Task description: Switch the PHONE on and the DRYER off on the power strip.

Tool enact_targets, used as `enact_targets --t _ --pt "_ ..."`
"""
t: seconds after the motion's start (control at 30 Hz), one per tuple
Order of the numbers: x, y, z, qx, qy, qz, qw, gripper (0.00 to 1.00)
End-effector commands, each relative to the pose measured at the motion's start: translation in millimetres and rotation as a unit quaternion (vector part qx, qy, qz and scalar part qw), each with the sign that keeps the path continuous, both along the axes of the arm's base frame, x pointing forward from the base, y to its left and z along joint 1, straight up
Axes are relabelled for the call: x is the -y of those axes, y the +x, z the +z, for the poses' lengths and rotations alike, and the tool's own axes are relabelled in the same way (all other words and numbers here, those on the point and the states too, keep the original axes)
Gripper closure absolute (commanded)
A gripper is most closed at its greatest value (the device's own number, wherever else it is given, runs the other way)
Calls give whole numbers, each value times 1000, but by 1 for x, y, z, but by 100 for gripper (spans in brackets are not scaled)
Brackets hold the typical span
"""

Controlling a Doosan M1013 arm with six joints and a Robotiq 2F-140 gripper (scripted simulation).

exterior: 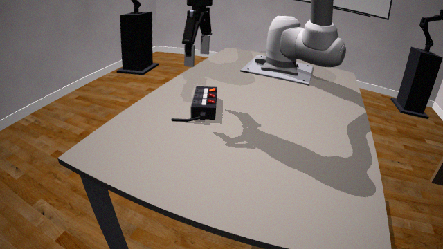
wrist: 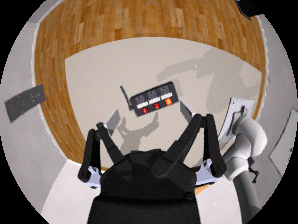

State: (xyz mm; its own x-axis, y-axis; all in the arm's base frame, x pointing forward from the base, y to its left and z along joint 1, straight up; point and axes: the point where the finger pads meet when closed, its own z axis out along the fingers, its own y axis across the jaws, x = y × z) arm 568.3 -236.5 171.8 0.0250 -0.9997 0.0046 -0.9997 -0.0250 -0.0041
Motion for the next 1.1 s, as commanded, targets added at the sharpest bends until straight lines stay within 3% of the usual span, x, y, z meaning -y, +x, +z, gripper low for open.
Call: enact_targets --t 0.0,0.17,0.23,0.27,0.47,0.73,0.8,0.83,0.87,0.9,1.07 --pt "-7 -3 -9 1 1 139 990 0" --pt "-17 -8 -22 -2 -3 247 969 0" --pt "-17 -8 -22 -2 -3 247 969 0" --pt "-19 -9 -25 -4 -5 311 950 0" --pt "-31 -15 -39 -9 -10 429 903 0" --pt "-37 -19 -47 -14 -14 584 811 0" --pt "-37 -19 -47 -14 -14 584 811 0" --pt "-37 -19 -47 -14 -14 636 771 0" --pt "-37 -19 -47 -14 -14 651 759 0" --pt "-37 -19 -47 -14 -13 665 747 100" --pt "-37 -19 -47 -9 -9 741 672 100"
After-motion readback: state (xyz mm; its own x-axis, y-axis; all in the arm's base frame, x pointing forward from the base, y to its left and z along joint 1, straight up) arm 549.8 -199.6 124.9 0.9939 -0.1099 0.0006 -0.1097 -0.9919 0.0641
